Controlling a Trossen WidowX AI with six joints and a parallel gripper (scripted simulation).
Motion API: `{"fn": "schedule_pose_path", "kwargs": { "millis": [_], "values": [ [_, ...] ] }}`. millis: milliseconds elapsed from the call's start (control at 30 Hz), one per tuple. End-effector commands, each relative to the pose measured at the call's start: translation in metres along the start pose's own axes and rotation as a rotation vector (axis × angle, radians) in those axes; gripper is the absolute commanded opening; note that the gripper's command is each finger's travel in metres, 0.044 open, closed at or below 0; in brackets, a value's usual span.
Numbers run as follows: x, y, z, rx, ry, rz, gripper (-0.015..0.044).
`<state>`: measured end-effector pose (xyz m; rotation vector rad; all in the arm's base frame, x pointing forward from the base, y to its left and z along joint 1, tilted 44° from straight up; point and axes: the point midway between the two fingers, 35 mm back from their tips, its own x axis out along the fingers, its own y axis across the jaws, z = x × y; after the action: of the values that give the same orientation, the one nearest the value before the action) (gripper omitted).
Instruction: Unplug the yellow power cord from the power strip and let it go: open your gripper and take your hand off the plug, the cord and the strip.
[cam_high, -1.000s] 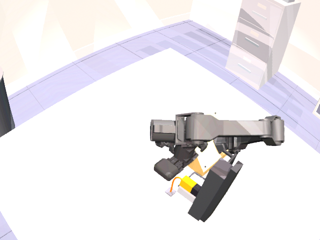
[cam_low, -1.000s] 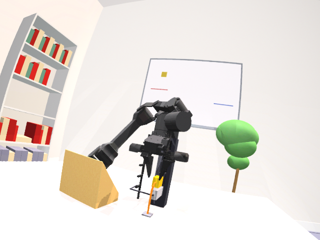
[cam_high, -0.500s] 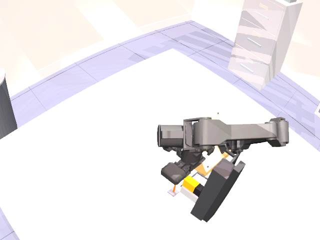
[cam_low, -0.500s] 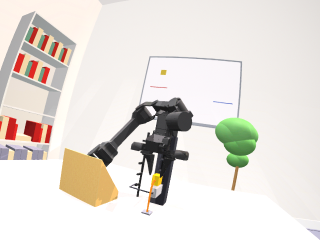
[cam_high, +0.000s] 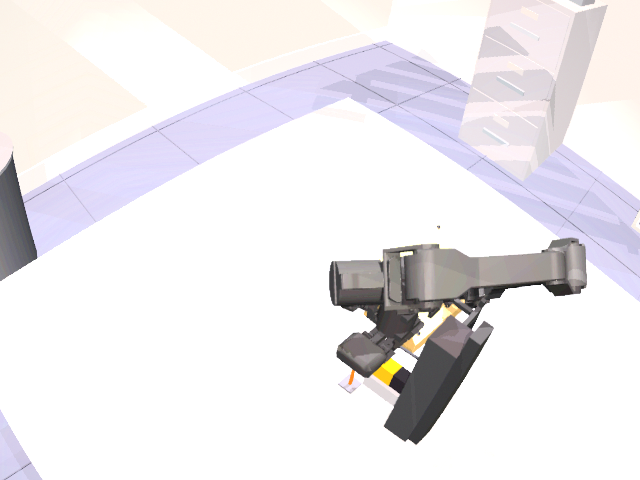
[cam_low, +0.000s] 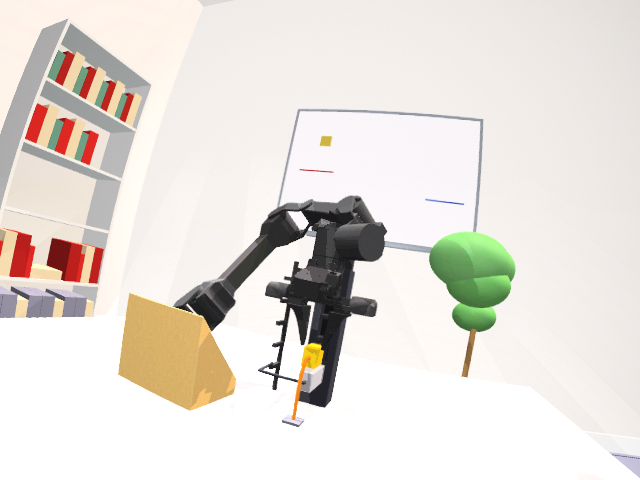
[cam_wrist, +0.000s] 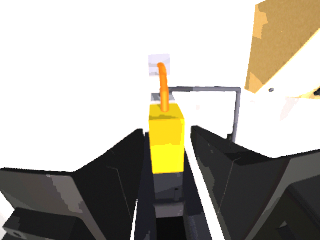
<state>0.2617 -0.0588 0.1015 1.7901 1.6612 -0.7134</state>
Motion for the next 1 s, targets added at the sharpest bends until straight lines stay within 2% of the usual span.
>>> {"fn": "schedule_pose_path", "kwargs": {
  "millis": [0, 300, 433, 700, 967],
  "values": [
    [0.0016, 0.0001, -0.0023, 0.002, 0.002, 0.003, 0.016],
    [0.0113, 0.0001, -0.0024, 0.002, 0.002, 0.004, 0.016],
    [0.0087, 0.0001, -0.0019, -0.002, -0.001, 0.001, 0.0055],
    [0.0087, 0.0001, -0.0019, -0.002, -0.001, 0.001, 0.0002],
    [0.0083, 0.0011, 0.0068, -0.001, -0.002, 0.001, 0.0]
  ]
}}
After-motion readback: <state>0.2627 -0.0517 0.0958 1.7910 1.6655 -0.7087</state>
